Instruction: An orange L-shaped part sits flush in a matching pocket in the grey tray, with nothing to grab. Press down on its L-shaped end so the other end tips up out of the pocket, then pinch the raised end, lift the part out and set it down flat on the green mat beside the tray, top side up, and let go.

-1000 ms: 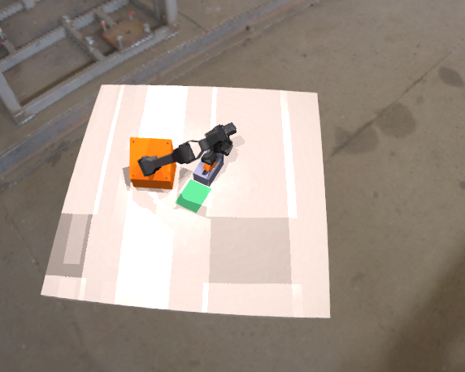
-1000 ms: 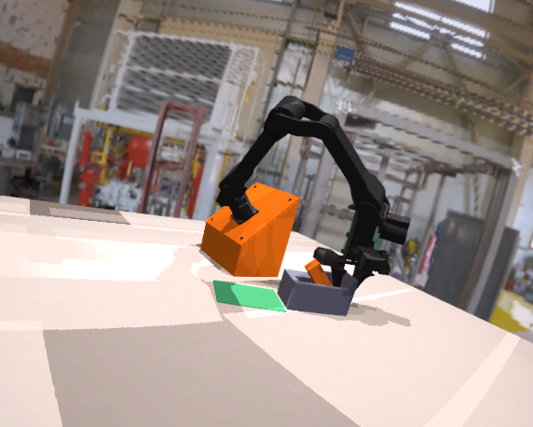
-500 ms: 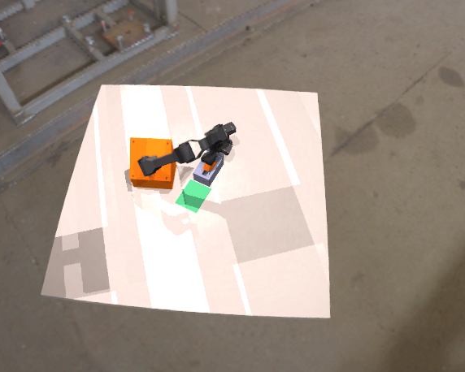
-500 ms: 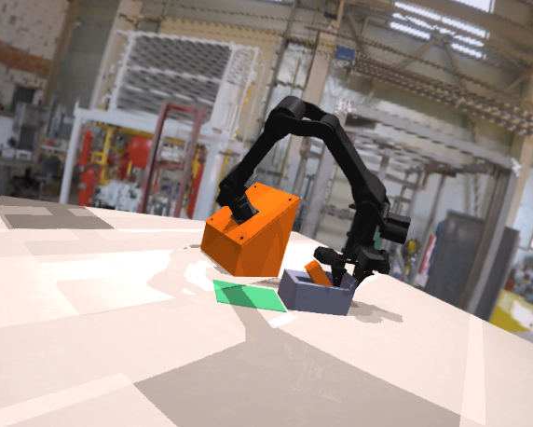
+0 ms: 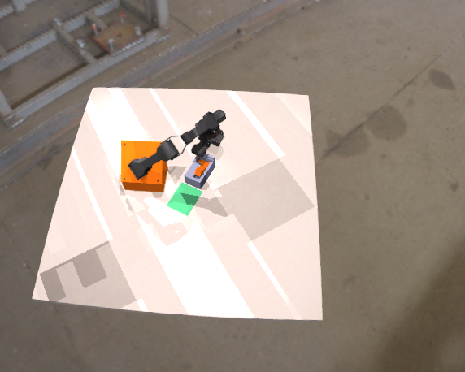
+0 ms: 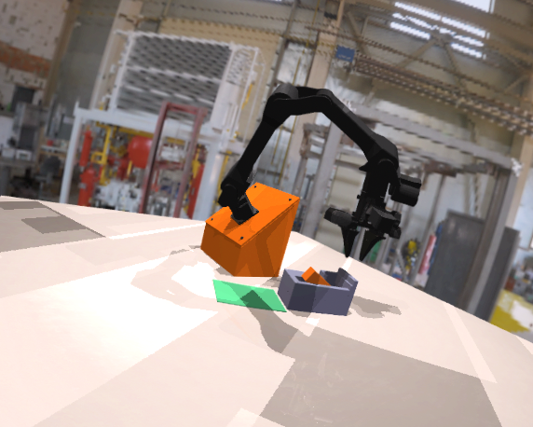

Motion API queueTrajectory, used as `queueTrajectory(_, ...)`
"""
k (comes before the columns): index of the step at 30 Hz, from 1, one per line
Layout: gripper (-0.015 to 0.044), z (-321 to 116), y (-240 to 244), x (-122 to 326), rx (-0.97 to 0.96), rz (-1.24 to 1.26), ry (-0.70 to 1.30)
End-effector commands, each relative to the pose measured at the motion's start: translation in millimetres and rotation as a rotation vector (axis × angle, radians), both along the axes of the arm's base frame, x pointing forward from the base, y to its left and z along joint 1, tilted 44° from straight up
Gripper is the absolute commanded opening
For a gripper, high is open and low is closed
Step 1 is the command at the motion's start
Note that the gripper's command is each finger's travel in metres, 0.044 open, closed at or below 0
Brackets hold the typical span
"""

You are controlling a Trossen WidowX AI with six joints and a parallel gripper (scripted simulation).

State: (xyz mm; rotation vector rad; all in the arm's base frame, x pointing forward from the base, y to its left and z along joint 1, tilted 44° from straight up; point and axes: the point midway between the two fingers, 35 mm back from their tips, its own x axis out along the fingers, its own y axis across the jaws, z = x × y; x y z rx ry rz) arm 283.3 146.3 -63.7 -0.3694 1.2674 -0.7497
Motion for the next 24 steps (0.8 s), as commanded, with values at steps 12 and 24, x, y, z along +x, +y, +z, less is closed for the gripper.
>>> queueTrajectory(12, 0.0180, 12.0, 11.3, 0.5, 0.016, 0.012, -0.019)
queueTrajectory(24, 0.0180, 12.0, 11.3, 0.5, 0.016, 0.012, -0.019)
